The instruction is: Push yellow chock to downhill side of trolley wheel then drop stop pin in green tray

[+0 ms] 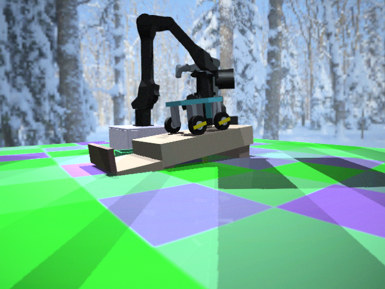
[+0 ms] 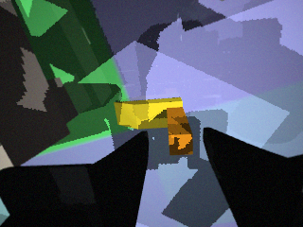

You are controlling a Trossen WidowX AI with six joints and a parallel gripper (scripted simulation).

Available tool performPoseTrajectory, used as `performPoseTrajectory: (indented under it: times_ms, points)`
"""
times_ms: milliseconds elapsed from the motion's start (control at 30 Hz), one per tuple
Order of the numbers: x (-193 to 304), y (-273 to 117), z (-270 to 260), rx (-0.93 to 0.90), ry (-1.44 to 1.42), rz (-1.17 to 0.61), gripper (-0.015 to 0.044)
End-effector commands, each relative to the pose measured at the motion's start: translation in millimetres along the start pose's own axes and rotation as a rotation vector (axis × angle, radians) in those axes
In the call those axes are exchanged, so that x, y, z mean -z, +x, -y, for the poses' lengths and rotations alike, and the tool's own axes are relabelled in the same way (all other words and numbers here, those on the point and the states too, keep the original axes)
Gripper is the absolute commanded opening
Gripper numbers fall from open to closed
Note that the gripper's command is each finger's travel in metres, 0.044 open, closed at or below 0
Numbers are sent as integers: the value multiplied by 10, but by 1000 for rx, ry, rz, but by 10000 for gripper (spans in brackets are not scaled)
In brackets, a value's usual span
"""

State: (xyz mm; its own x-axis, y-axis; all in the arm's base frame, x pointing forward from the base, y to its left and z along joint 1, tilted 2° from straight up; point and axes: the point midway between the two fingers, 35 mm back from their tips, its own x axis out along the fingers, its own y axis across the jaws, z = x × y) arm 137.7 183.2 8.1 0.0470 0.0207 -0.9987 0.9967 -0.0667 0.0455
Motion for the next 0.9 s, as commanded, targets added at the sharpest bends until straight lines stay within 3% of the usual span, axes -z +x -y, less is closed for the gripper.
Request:
performPoseTrajectory:
  times_ms: [0, 400, 533, 867]
  points:
    - [-19, 73, 18, 8, -2, 6, 190]
    - [-24, 225, 22, 8, -2, 7, 190]
    - [-9, 194, 7, 2, 1, 3, 85]
    - [-8, 186, 6, 2, 1, 3, 0]
